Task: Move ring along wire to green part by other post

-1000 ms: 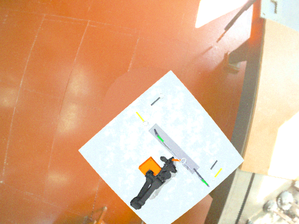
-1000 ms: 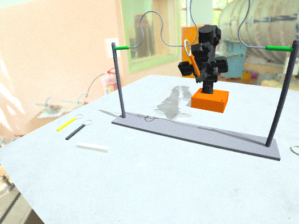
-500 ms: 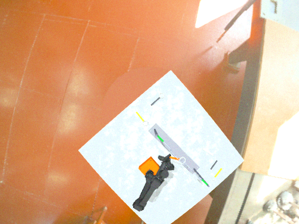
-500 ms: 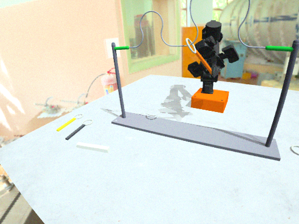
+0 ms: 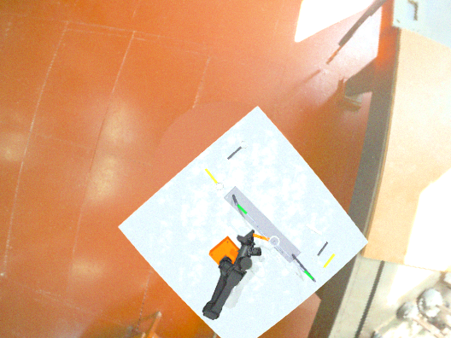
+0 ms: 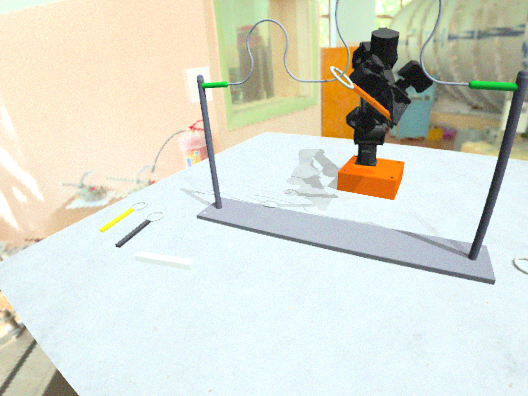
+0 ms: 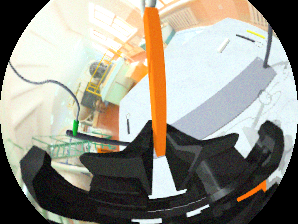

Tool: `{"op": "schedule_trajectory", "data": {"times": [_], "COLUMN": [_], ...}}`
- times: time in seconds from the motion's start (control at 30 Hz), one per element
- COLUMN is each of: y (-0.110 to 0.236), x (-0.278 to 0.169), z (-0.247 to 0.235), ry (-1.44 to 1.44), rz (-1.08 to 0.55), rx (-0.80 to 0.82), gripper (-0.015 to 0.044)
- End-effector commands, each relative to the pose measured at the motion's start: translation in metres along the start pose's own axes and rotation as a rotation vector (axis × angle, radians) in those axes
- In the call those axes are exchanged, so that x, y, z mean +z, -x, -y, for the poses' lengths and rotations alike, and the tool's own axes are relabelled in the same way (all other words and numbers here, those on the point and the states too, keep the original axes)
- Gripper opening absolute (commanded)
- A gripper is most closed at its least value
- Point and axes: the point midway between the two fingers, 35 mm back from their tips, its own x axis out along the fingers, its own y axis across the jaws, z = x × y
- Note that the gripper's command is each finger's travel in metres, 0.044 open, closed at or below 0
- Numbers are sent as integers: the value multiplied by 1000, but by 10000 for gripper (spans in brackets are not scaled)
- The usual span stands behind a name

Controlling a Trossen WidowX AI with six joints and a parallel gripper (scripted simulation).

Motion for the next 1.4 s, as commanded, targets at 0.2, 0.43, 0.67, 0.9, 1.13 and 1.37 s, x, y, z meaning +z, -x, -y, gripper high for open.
{"op": "schedule_trajectory", "data": {"times": [0.2,0.43,0.67,0.9,1.13,1.37], "y": [5,7,9,12,14,17], "x": [5,6,8,10,13,15], "z": [-24,-34,-42,-50,-58,-64], "ry": [-110,-170,-221,-271,-318,-359], "rz": [-8,-15,-21,-28,-33,-38], "rx": [77,111,140,168,194,217], "gripper": [-150,-150,-150,-150,-150,-150]}}
